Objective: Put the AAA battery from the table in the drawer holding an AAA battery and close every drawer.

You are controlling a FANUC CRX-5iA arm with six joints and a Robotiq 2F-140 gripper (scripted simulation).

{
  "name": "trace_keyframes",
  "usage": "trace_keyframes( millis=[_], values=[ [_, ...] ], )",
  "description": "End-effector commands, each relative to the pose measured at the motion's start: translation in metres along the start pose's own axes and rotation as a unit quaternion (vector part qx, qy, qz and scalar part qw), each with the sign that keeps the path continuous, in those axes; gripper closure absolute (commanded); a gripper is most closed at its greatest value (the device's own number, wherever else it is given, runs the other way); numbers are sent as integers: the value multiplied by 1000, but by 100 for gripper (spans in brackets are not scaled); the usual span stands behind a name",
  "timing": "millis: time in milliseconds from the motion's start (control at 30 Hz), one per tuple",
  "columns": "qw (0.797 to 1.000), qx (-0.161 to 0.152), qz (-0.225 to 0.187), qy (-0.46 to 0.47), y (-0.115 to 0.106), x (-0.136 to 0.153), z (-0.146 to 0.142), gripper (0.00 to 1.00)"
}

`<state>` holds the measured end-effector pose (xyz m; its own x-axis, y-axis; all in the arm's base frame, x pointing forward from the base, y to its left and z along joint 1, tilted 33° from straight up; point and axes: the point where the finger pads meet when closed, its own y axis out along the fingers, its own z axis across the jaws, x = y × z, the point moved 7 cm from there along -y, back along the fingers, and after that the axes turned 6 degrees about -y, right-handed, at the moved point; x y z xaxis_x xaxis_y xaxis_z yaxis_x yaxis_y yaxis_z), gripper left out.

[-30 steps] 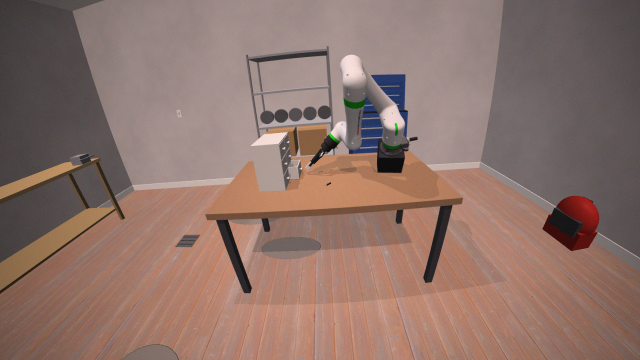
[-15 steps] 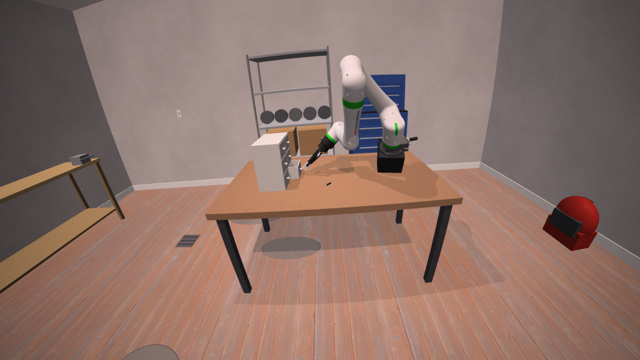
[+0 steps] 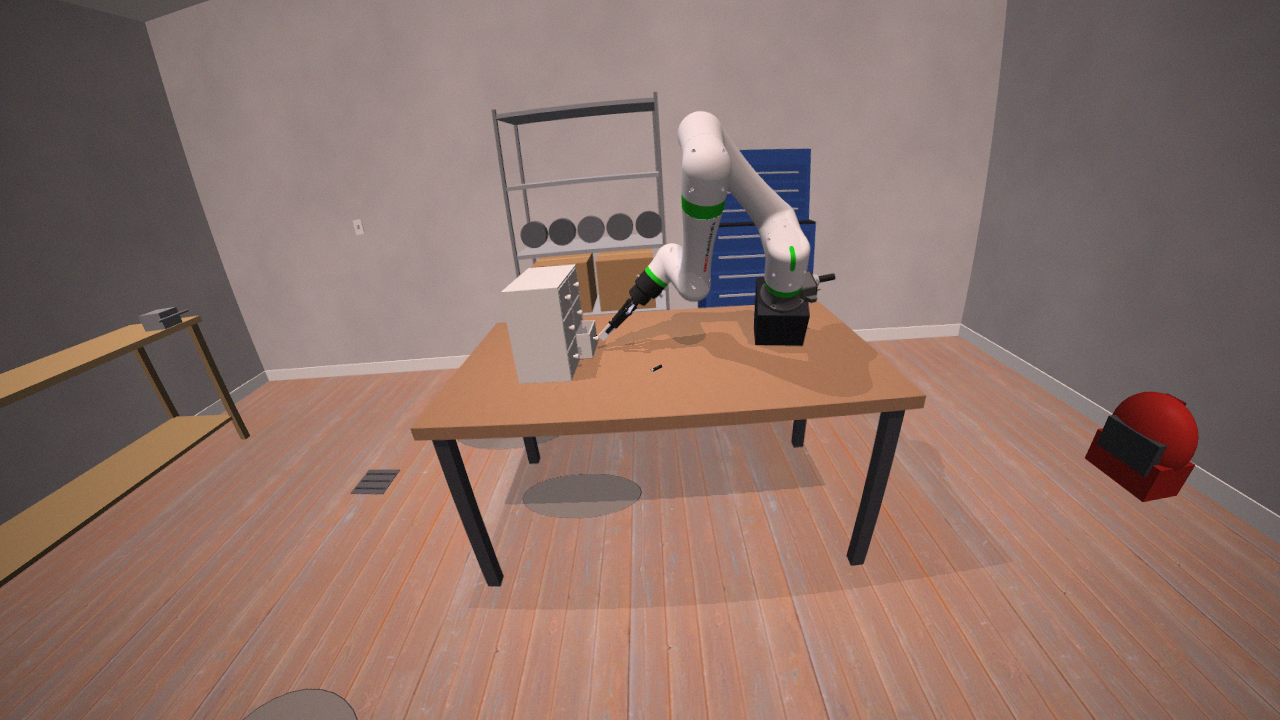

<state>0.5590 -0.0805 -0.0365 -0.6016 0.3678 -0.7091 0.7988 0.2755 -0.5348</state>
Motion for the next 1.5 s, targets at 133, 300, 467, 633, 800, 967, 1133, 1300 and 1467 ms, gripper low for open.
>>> trace_keyframes(
  millis=[133,300,467,633,800,967,1133,1300,1467],
  values=[
    [1000,0,0,0,9,-10,1,100],
    [1000,0,0,0,14,-14,2,100],
    [1000,0,0,0,19,-19,2,100],
    [1000,0,0,0,23,-24,3,100],
    [1000,0,0,0,26,-26,3,100],
    [1000,0,0,0,29,-29,3,100],
    [1000,0,0,0,30,-31,3,100],
    [1000,0,0,0,31,-31,3,100],
    [1000,0,0,0,32,-32,3,100]
  ],
)
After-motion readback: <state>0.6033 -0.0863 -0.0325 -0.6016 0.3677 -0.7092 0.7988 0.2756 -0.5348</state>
